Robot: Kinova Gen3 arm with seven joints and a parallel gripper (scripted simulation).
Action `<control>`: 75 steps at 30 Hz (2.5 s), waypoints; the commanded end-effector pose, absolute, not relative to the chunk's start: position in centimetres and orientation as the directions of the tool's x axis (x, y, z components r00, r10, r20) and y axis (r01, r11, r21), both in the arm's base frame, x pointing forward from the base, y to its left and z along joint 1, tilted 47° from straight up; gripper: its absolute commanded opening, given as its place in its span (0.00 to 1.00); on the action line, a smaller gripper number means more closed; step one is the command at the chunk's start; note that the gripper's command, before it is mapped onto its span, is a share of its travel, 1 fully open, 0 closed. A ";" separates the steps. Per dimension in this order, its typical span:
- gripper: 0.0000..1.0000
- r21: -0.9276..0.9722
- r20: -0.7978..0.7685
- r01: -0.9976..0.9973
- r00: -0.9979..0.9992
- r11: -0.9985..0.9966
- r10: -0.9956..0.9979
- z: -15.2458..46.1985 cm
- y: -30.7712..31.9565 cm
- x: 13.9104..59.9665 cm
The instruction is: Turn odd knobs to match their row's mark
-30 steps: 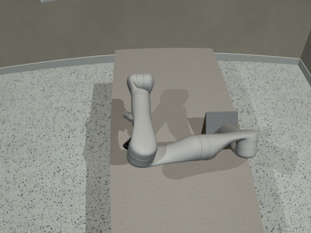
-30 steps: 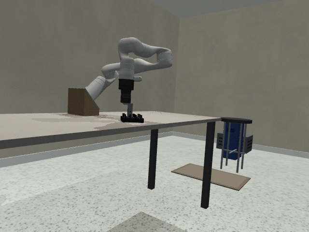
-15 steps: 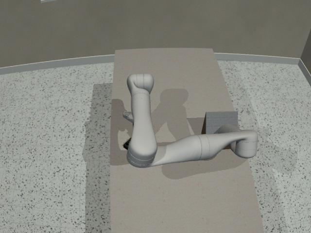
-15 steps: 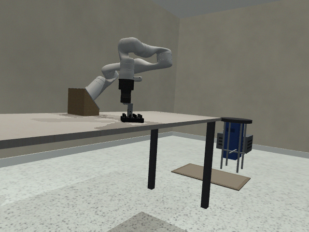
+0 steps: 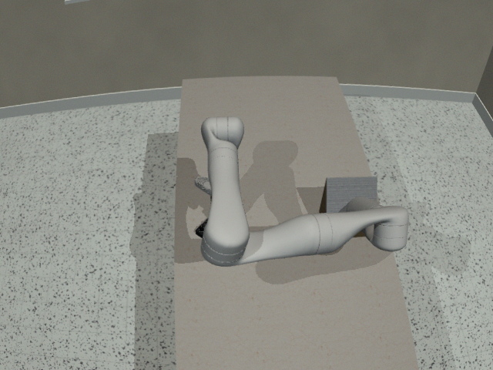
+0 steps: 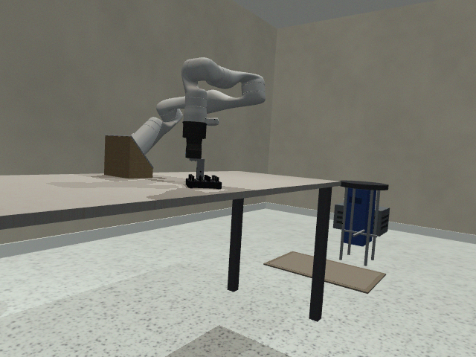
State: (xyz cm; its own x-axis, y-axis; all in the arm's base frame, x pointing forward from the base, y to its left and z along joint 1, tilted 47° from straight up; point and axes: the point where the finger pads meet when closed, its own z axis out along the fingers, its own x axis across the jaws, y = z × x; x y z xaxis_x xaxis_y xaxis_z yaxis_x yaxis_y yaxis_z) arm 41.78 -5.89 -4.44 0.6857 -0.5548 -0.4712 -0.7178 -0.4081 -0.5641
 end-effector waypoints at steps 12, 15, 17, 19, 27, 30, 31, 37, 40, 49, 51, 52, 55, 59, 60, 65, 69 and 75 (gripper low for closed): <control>0.30 -0.564 -0.470 -0.718 0.686 -0.408 -0.556 -4.4 -6.0 41.8; 0.30 -0.564 -0.470 -0.718 0.686 -0.408 -0.556 -4.4 -6.0 41.8; 0.30 -0.564 -0.470 -0.718 0.686 -0.408 -0.556 -4.4 -6.0 41.8; 0.30 -0.564 -0.470 -0.718 0.686 -0.408 -0.556 -4.4 -6.0 41.8; 0.30 -0.566 -0.468 -0.715 0.688 -0.410 -0.555 -4.4 -6.0 41.8; 0.30 -0.567 -0.466 -0.713 0.690 -0.411 -0.554 -4.4 -6.0 41.8; 0.30 -0.568 -0.465 -0.712 0.691 -0.412 -0.553 -4.4 -6.0 41.8; 0.30 -0.577 -0.454 -0.699 0.705 -0.423 -0.545 -4.4 -6.0 41.8; 0.30 -0.584 -0.445 -0.687 0.716 -0.431 -0.538 -4.4 -6.0 41.8; 0.30 -0.607 -0.413 -0.648 0.752 -0.460 -0.514 -4.4 -6.0 41.8; 0.30 -0.615 -0.401 -0.633 0.765 -0.470 -0.505 -4.4 -6.0 41.8; 0.30 -0.620 -0.394 -0.624 0.771 -0.475 -0.500 -4.4 -6.0 41.8; 0.30 -0.633 -0.372 -0.597 0.793 -0.493 -0.482 -4.4 -6.0 41.8; 0.30 -0.653 -0.336 -0.552 0.825 -0.519 -0.455 -4.4 -6.0 41.8; 0.30 -0.658 -0.327 -0.540 0.833 -0.525 -0.447 -4.4 -6.0 41.8; 0.30 -0.673 -0.295 -0.500 0.858 -0.546 -0.421 -4.4 -6.0 41.8; 0.30 -0.692 -0.247 -0.438 0.890 -0.574 -0.382 -4.4 -6.0 41.8; 0.30 -0.716 -0.165 -0.332 0.935 -0.615 -0.313 -4.4 -6.0 41.8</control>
State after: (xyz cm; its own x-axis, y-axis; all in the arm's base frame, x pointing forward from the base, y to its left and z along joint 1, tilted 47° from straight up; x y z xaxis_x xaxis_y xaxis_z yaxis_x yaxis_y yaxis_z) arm 41.78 -5.88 -4.44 0.9287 -0.3238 -0.1807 -0.3507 -0.6089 -0.7116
